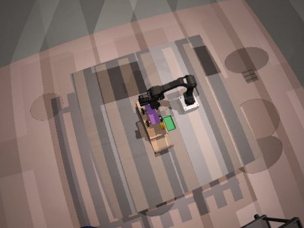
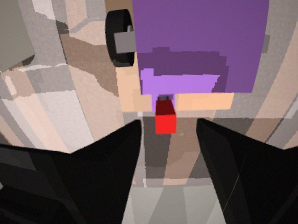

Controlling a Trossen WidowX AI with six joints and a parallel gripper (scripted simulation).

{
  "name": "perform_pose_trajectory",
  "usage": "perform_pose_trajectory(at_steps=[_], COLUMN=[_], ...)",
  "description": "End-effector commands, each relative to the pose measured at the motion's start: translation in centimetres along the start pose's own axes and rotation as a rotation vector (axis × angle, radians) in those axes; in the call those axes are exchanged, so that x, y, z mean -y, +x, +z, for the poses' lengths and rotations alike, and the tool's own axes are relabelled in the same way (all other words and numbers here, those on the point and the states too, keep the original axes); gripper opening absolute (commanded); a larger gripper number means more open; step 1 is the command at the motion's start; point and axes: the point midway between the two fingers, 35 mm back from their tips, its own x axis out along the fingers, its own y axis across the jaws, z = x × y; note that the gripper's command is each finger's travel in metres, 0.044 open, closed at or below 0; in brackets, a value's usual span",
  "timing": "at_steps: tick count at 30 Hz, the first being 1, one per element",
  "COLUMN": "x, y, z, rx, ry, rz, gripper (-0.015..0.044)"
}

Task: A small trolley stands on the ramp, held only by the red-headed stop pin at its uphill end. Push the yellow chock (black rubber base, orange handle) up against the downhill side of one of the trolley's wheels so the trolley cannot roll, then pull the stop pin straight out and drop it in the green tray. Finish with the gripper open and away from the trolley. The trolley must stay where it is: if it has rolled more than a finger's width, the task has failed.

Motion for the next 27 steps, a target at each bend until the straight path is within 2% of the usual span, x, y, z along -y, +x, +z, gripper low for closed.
perform_pose_trajectory(at_steps=[1, 27], x=[-0.1, -0.2], y=[0.6, 4.0], z=[0.0, 0.1], rx=[0.000, -0.001], ry=[-0.006, -0.007], rz=[0.007, 0.008], gripper=[0.0190, 0.0190])
